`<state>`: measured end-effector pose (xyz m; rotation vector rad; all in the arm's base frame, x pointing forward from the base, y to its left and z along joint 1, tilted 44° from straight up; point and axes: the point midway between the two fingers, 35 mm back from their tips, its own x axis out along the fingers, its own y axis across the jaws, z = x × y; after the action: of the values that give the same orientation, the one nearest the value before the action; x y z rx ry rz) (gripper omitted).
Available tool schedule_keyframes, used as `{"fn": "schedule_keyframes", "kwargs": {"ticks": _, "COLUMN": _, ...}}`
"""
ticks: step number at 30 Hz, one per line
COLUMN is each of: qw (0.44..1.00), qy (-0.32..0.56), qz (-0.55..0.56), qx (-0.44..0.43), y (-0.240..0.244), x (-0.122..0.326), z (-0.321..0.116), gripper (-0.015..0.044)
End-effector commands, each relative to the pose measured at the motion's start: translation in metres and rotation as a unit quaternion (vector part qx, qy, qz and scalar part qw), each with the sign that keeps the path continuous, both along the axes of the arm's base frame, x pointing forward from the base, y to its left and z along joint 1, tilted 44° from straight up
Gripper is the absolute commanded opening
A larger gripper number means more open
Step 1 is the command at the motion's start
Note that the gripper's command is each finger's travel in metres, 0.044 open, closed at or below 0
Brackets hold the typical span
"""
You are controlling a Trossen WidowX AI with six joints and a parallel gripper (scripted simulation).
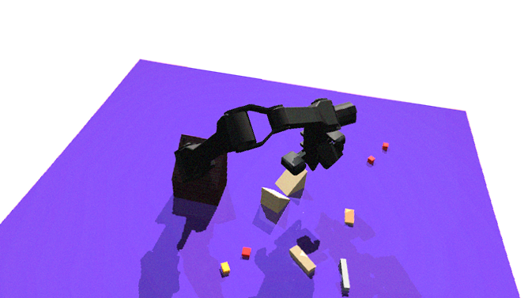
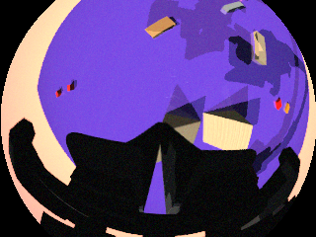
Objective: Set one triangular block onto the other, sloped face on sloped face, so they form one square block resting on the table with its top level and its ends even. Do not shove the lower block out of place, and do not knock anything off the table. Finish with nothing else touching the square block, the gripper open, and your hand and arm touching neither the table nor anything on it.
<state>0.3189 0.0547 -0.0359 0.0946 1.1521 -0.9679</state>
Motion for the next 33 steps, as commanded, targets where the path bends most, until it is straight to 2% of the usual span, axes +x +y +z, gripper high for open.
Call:
{"fn": "schedule_keyframes", "kwargs": {"ticks": 1, "qw": 0.997, "qy": 0.025, "qz": -0.047, "qx": -0.058, "y": -0.024, "x": -0.009, "z": -0.010, "gripper": 0.0000}}
{"fn": "schedule_keyframes", "kwargs": {"ticks": 33, "qw": 0.997, "qy": 0.026, "qz": -0.047, "qx": -0.058, "y": -0.051, "x": -0.009, "z": -0.039, "gripper": 0.0000}}
